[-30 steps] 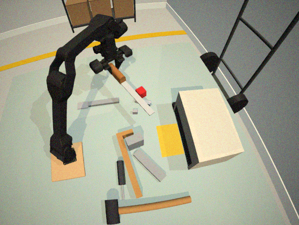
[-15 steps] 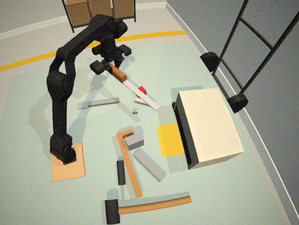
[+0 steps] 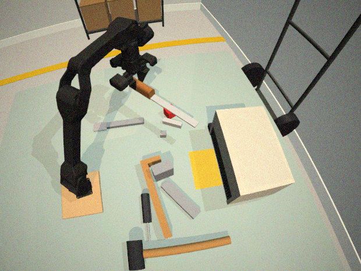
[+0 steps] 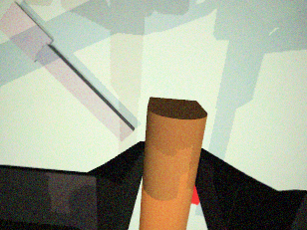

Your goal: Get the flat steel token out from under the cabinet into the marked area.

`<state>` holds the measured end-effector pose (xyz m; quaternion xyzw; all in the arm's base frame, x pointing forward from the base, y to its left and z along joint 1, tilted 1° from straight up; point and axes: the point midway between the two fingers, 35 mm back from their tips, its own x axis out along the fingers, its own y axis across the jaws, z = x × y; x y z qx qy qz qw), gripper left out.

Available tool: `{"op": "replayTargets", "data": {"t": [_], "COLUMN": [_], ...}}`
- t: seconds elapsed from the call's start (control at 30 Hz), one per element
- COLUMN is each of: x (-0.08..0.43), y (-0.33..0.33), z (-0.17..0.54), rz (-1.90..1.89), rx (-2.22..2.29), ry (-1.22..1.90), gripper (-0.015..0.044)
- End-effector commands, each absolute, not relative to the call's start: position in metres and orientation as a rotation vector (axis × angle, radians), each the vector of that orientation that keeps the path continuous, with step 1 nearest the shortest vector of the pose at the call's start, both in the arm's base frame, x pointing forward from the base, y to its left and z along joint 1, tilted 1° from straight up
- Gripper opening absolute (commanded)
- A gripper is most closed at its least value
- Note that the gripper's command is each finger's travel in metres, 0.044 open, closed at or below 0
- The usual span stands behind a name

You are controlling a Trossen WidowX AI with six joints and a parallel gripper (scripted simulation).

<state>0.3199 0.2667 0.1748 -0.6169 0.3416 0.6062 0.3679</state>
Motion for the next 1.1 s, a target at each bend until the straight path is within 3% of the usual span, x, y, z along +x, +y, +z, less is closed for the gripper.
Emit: {"op": "replayTargets", "data": {"t": [0.0,1.07], "x": [0.3198,0.3192], "y": [0.2659,0.2662], "z": [0.1765,0.1765], "rz": [1.577,1.741], "rx": [-1.615,-1.788], "ry": [0.853,0.675], "gripper": [0.0000,0.0000]}}
